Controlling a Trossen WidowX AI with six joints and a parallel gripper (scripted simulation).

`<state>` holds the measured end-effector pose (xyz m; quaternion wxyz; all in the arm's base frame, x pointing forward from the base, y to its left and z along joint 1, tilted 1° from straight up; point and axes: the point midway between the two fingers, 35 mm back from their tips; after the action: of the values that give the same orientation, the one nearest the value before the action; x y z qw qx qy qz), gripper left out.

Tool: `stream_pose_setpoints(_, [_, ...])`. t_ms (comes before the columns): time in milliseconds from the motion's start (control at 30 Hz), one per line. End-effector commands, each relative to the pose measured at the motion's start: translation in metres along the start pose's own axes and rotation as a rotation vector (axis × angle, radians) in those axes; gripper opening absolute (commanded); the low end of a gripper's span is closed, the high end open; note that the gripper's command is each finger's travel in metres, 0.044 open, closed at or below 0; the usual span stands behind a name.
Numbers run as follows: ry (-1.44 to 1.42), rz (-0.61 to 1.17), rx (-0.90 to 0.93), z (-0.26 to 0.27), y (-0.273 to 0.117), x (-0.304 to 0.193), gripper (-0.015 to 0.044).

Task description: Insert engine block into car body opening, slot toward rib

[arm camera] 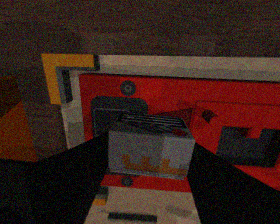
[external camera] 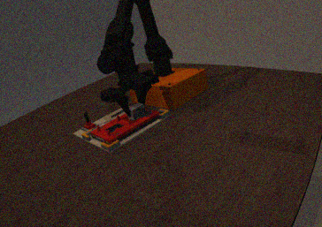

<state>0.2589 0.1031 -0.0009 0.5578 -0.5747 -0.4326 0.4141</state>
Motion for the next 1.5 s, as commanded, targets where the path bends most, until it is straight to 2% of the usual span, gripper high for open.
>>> stream_pose_setpoints(0, [0.022, -0.001, -0.022, -0.005, -0.009, 0.002, 0.0000])
stream_pose_setpoints(1267, [-0.023, -0.002, 0.008, -0.001, -0.125, 0.011, 0.0000])
stream_pose_setpoints(1467, [-0.024, -0.002, 0.009, 0.000, -0.123, 0.011, 0.0000])
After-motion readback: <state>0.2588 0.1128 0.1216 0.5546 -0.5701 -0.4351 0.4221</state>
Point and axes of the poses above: the point midway between the two fingers, 35 mm back from their tips, its own y axis out along the fingers, its own z axis across the jaws, x = y × z, and after that the axes turned 13 degrees about y, right-handed
